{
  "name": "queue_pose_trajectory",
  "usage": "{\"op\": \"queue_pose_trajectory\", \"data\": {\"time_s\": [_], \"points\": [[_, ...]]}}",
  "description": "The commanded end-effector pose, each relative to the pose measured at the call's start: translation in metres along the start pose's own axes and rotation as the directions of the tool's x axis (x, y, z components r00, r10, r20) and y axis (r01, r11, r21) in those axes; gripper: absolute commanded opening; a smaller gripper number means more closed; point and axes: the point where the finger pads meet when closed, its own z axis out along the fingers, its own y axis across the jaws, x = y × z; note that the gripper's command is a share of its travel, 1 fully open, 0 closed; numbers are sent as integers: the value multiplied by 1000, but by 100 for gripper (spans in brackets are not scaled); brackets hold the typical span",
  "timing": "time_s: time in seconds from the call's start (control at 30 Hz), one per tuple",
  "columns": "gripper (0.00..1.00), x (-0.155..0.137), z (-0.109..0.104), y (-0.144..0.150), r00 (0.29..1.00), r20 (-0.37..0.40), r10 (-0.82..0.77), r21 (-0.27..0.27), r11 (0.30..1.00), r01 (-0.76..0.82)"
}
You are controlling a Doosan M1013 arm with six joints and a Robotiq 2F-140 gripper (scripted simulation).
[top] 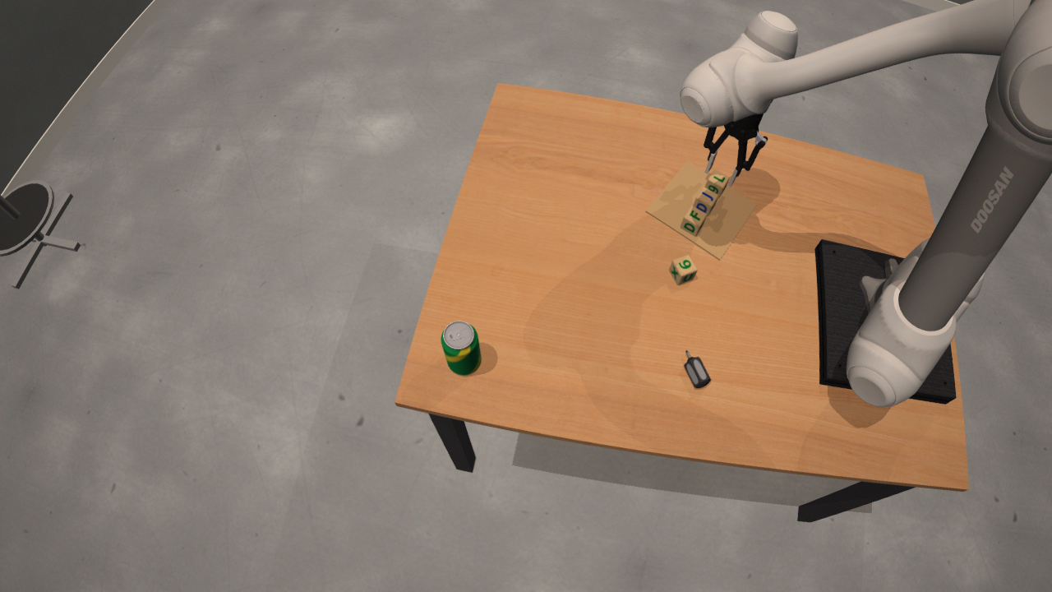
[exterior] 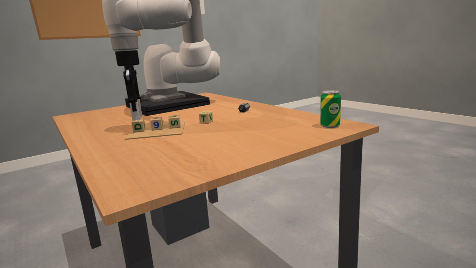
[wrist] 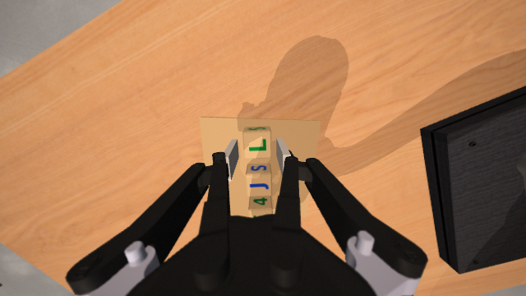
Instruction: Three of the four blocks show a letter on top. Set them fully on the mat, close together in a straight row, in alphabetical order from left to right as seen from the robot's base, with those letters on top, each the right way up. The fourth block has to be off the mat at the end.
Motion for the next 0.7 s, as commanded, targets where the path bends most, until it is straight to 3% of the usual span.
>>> {"op": "queue_pose_trajectory", "data": {"time_s": [0.0,0.43,0.47,0.67], "points": [[42,0,-18,0,1000,0,0,1,1000,0],[42,0,-44,0,1000,0,0,1,1000,0],[100,0,-44,0,1000,0,0,1,1000,0],[100,0,-44,0,1000,0,0,1,1000,0]]}}
